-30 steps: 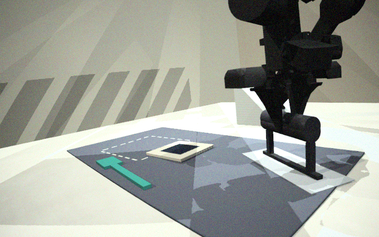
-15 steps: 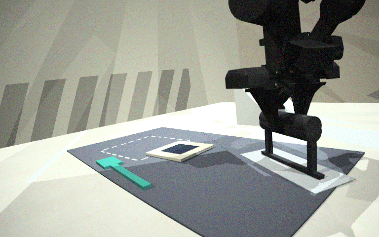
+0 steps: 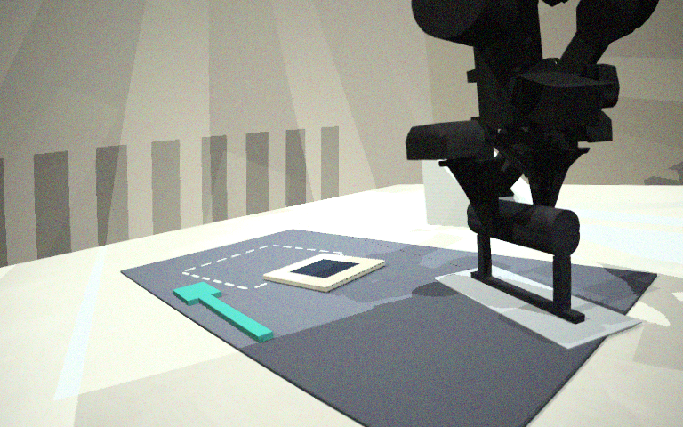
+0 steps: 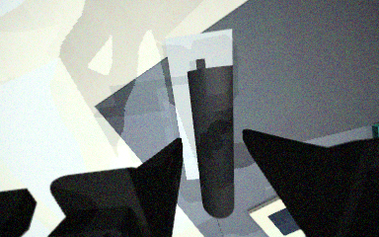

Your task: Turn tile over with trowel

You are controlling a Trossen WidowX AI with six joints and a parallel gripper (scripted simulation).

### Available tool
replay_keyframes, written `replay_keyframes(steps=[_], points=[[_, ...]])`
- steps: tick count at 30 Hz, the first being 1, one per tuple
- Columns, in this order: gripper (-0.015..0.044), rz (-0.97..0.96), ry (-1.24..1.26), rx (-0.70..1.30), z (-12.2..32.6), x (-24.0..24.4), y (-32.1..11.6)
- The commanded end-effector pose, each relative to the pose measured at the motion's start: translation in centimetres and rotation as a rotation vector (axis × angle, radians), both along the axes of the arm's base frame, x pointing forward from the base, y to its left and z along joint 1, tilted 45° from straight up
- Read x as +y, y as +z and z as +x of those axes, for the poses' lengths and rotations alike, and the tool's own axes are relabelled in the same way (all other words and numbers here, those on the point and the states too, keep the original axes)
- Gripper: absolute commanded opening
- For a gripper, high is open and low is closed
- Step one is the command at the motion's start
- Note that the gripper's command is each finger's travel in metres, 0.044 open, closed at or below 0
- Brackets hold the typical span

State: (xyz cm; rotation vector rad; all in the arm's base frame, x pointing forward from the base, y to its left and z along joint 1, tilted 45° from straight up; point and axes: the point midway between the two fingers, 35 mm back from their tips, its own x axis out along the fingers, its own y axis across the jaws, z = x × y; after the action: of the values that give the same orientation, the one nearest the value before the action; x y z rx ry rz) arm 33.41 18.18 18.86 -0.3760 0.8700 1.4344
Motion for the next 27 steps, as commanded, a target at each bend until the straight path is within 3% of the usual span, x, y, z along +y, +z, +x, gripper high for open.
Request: replay_keyframes(steps=[1,7,19,27], points=[[0.027,0.001,0.003,-0.004,0.0,-0.1,0.1],[0.027,-0.001,0.003,-0.003,0.4,-3.2,3.1],[0.03,-0.007,-0.004,-0.005,0.5,-4.0,3.8],[0.03,-0.171,-0.054,-0.109,-1.1,-2.9,2.3]])
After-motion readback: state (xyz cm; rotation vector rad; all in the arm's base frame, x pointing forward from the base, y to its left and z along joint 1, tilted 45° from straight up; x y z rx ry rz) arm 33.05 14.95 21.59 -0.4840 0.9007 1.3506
